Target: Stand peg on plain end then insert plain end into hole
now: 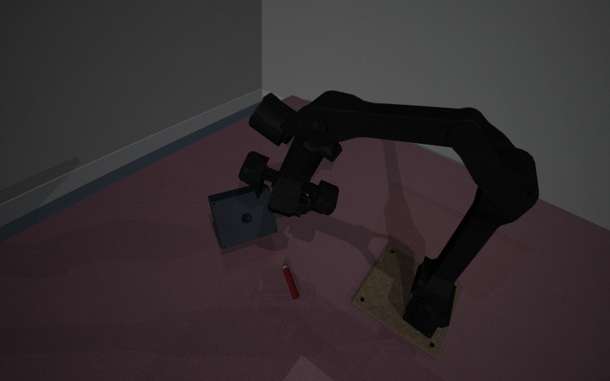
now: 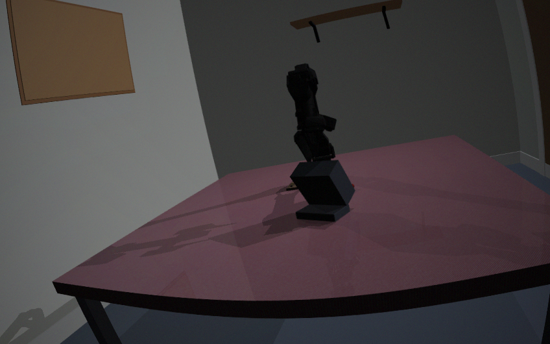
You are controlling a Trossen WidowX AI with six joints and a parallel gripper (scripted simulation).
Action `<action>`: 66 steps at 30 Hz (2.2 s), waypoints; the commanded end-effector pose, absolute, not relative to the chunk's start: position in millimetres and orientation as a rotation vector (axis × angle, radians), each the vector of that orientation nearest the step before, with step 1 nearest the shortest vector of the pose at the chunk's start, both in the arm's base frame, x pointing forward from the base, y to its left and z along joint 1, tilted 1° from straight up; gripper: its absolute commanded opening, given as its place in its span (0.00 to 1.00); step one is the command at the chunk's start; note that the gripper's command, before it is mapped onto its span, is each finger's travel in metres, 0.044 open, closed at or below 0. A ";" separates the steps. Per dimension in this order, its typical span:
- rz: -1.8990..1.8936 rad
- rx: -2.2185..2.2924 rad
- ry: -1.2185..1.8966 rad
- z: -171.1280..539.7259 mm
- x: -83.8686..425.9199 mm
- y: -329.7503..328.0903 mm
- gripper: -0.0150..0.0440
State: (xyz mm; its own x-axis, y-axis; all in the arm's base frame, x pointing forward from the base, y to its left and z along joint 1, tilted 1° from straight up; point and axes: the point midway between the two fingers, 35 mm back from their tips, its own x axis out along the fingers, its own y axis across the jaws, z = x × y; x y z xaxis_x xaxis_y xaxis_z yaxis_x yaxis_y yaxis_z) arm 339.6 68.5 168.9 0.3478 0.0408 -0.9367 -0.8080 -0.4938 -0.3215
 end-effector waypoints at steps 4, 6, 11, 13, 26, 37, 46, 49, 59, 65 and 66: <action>1.470 -1.832 0.632 148.3 322.1 84.6 1.00; 1.540 -1.855 0.610 142.6 316.2 89.5 1.00; 1.716 -1.903 0.546 129.3 300.8 100.7 1.00; 1.787 -1.919 0.517 124.4 294.3 104.9 1.00; 1.911 -1.942 0.462 112.4 283.4 111.8 1.00; 1.911 -1.942 0.462 94.6 285.4 112.9 1.00; 1.911 -1.942 0.462 80.0 286.1 113.5 1.00; 1.911 -1.942 0.462 75.2 286.2 113.6 1.00; 1.911 -1.942 0.462 59.3 285.8 113.8 1.00; 1.911 -1.942 0.462 49.8 285.2 113.7 1.00; 1.911 -1.942 0.462 48.2 285.1 113.7 1.00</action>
State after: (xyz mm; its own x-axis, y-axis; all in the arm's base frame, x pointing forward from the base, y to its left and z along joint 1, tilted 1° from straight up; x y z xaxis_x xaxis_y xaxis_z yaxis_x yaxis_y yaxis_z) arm 287.4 113.8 55.2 0.0320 0.0283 -0.9991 -0.4825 -0.8750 -0.0402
